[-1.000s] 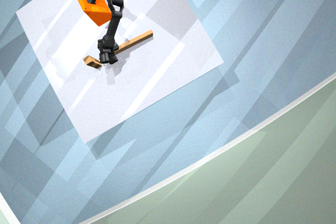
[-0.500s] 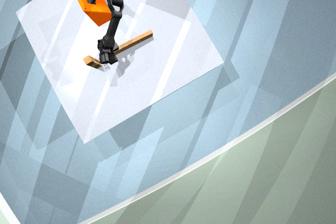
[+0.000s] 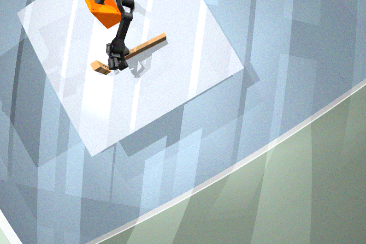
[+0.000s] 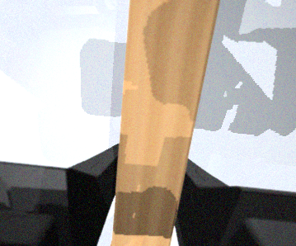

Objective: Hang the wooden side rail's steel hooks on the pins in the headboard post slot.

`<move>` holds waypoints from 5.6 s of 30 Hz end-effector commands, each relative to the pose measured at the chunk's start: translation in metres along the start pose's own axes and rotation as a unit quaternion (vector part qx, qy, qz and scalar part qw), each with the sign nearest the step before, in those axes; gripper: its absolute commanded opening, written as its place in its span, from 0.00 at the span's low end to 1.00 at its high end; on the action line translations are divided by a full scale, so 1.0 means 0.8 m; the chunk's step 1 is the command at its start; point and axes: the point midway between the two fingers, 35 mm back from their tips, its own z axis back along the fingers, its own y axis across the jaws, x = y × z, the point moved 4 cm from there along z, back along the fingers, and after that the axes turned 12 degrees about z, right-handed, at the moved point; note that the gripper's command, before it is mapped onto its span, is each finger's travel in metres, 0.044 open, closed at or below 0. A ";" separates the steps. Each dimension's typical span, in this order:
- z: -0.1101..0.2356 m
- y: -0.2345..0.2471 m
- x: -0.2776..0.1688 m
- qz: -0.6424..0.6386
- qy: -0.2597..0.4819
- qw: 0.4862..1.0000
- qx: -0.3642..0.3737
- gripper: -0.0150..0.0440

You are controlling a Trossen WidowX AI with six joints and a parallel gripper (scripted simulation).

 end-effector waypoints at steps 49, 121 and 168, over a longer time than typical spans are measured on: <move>0.007 0.003 -0.012 -0.003 0.004 1.000 -0.008 0.25; 0.009 0.002 -0.020 -0.003 0.005 1.000 -0.008 0.25; 0.009 0.003 -0.026 -0.003 0.005 1.000 -0.008 0.25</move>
